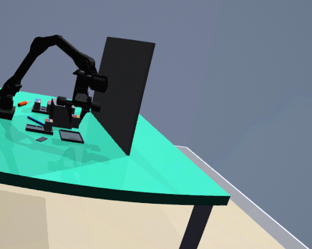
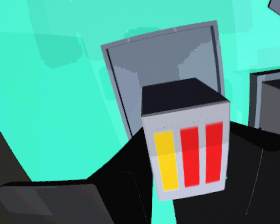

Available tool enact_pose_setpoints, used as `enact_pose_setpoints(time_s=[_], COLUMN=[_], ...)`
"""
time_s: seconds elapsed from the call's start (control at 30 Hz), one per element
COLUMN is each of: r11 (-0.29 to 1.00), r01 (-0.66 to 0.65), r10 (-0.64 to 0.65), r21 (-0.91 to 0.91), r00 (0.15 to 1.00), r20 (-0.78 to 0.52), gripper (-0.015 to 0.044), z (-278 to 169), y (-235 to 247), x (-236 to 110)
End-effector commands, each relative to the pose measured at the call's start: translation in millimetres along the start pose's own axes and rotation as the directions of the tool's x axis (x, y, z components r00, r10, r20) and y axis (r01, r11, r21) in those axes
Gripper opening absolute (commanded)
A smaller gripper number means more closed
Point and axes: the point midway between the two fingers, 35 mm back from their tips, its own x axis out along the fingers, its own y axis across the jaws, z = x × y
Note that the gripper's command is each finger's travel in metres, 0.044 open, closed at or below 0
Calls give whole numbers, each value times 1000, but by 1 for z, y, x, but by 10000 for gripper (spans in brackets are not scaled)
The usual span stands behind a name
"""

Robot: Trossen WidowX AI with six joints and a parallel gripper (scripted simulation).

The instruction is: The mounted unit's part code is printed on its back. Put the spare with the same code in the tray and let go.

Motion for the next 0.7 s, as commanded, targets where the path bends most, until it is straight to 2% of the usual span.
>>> enact_pose_setpoints(time_s=[0.0,0.67], r11=[1000,1000], r01=[-3,-3], r10=[3,3], r21=[4,4], r00=[1000,1000], r20=[-2,-2], gripper=[0,0], z=[-1,-2], y=[0,-2], x=[3,16])
